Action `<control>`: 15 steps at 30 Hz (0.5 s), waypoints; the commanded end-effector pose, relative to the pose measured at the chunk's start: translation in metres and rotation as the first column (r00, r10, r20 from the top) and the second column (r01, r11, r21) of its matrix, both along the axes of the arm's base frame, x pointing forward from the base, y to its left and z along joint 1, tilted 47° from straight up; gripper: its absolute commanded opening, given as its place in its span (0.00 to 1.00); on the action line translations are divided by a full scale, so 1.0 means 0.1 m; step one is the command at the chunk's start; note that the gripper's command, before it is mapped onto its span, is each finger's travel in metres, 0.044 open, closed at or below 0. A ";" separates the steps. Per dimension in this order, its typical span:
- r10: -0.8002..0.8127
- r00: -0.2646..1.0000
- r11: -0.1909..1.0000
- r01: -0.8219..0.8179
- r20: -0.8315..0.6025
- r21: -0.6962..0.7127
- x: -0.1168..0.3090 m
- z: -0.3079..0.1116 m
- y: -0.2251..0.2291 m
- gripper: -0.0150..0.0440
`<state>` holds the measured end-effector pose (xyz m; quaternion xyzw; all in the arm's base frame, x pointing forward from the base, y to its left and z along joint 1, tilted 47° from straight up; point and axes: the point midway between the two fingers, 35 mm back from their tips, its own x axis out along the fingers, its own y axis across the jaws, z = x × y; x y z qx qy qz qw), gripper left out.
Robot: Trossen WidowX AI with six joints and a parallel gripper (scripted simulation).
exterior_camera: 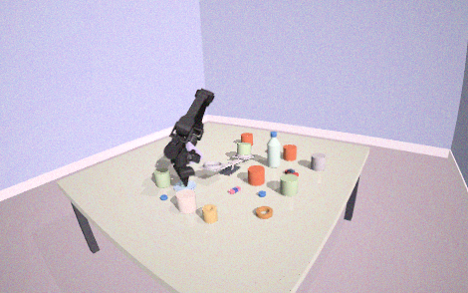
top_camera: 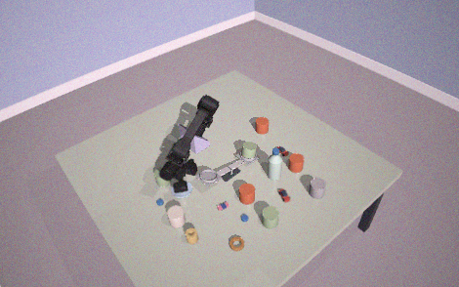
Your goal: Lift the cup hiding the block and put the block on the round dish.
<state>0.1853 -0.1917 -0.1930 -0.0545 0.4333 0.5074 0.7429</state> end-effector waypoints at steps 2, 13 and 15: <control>-0.001 1.000 1.000 0.001 0.001 -0.001 0.00 0.02 -0.03 0.97; -0.010 1.000 1.000 0.010 0.002 -0.002 -0.07 0.47 -0.49 1.00; -0.015 1.000 1.000 0.015 0.003 -0.003 -0.11 0.64 -0.66 1.00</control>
